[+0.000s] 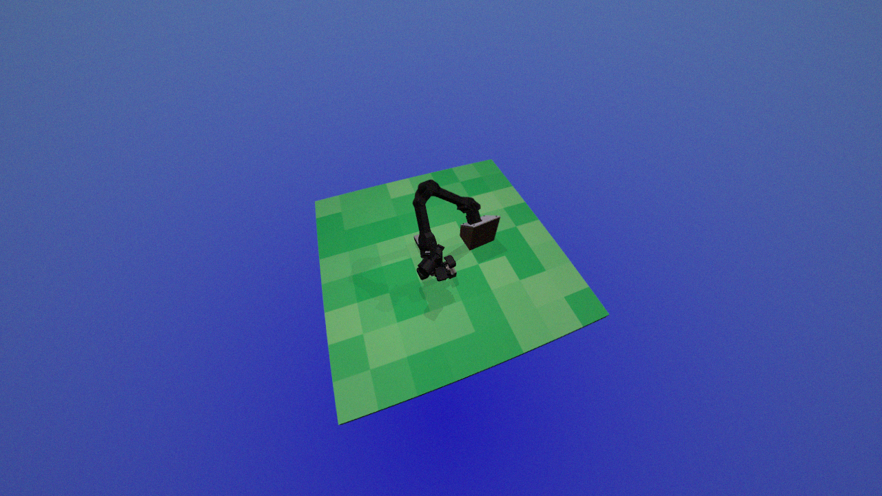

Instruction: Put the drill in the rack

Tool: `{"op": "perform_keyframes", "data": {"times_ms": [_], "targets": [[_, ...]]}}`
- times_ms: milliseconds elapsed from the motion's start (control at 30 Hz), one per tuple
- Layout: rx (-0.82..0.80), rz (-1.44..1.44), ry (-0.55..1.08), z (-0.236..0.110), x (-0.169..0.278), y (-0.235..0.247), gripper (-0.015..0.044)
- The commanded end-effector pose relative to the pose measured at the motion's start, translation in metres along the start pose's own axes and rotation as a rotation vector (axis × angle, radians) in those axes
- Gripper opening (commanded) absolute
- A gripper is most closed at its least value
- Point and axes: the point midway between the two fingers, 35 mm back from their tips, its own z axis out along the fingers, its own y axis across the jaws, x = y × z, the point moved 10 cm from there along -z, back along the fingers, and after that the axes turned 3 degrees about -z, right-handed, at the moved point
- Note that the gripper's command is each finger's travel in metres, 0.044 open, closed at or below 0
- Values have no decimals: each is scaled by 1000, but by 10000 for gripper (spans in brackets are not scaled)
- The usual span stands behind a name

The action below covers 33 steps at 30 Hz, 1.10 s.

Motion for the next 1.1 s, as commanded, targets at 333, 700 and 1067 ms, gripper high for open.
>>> {"op": "perform_keyframes", "data": {"times_ms": [333, 700, 1067], "targets": [[-6, -3, -1, 0, -21, 1, 0], [-6, -3, -2, -2, -37, 0, 0], [-5, -3, -3, -8, -40, -2, 0]]}}
